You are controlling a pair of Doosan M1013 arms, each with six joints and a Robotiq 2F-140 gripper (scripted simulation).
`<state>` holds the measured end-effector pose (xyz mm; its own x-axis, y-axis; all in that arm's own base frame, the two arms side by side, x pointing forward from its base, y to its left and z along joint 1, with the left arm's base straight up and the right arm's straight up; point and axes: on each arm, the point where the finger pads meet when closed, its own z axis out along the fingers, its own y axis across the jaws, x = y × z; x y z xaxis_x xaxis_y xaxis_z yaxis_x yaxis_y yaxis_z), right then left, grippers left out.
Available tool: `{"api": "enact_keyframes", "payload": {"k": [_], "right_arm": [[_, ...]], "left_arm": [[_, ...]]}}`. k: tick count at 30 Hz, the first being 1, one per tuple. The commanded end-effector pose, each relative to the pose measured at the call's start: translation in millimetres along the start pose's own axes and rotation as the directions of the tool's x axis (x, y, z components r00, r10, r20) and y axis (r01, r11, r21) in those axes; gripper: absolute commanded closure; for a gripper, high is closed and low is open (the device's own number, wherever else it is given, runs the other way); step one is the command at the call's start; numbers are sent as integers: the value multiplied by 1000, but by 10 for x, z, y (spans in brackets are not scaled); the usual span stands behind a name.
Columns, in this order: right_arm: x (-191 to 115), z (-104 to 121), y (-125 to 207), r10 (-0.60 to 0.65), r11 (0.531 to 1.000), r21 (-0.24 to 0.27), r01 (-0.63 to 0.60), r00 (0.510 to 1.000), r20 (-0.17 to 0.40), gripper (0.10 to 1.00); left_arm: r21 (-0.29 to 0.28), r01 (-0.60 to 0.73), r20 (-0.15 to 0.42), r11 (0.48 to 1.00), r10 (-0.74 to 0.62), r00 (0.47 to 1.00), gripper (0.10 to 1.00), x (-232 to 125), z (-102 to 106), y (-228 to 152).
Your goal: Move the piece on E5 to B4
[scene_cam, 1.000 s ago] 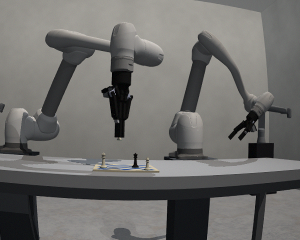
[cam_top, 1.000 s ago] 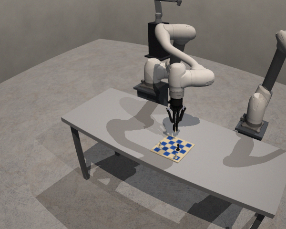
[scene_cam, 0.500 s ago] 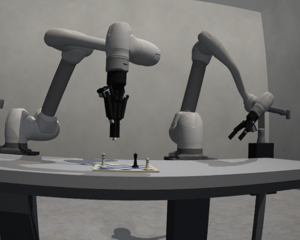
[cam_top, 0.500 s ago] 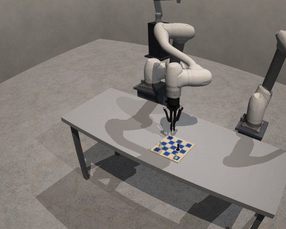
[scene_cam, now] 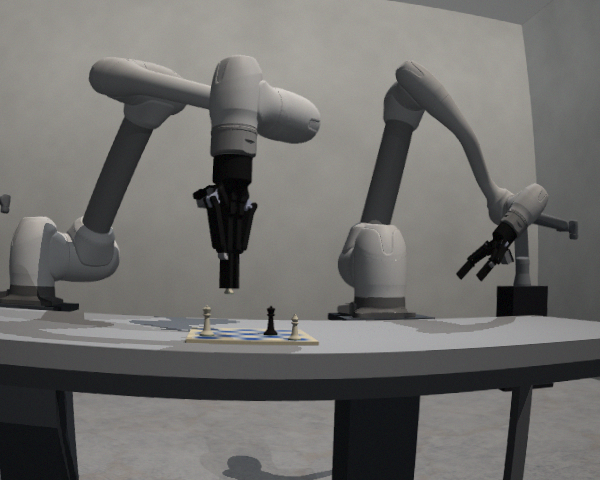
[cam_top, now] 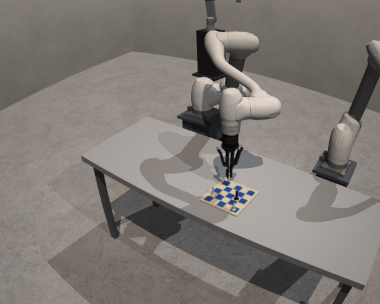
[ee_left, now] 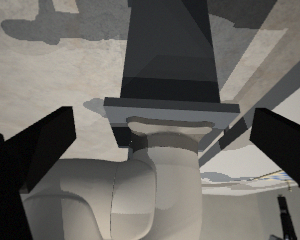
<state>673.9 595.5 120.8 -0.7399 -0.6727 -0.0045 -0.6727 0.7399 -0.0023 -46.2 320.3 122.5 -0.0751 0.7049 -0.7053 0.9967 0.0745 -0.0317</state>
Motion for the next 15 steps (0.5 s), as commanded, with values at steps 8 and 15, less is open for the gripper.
{"api": "enact_keyframes", "payload": {"k": [8,15], "right_arm": [[25,496,8,7,1000,-5,-7,1000,-5,999],[26,710,8,7,1000,-5,-7,1000,-5,999]], "left_arm": [[0,0,-1,1000,0,1000,98,0,-5,-1],[0,0,-1,1000,0,1000,98,0,-5,-1]]}}
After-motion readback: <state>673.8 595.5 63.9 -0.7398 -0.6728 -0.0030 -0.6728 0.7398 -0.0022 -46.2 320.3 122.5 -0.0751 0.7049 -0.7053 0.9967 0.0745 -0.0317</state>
